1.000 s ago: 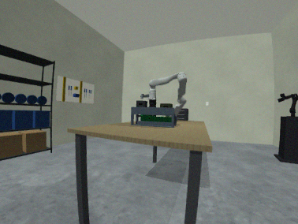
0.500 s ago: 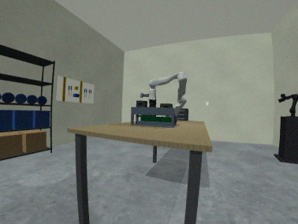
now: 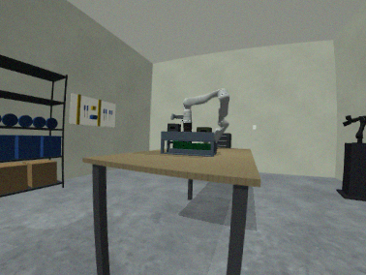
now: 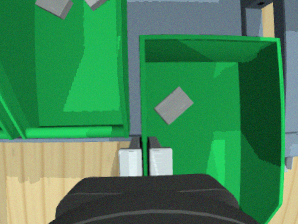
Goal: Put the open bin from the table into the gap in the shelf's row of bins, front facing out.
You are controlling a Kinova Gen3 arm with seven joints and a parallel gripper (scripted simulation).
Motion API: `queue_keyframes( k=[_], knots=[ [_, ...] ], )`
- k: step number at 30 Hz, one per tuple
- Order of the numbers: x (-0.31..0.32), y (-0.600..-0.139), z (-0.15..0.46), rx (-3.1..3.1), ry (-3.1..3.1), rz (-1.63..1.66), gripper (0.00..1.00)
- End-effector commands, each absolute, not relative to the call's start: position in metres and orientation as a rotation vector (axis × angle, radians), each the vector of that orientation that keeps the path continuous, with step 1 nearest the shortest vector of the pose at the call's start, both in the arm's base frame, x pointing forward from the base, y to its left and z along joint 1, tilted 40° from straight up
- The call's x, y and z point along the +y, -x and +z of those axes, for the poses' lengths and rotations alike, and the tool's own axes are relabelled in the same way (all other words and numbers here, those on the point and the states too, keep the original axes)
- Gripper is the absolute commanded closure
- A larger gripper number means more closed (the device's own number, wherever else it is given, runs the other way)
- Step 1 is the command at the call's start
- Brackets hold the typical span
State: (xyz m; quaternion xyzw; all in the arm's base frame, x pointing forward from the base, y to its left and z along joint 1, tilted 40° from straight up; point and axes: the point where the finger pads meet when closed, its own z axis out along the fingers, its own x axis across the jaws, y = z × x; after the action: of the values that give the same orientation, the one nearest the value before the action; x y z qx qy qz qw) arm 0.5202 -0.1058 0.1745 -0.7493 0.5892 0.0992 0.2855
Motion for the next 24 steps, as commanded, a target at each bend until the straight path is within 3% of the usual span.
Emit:
queue_keyframes(
  k=[1,24],
  knots=[
    [-0.1033,-0.5215,0.1735,1.579,1.996,0.268,1.0],
    [-0.1002,-0.5237,0.1692,1.579,1.996,0.267,1.0]
  ],
)
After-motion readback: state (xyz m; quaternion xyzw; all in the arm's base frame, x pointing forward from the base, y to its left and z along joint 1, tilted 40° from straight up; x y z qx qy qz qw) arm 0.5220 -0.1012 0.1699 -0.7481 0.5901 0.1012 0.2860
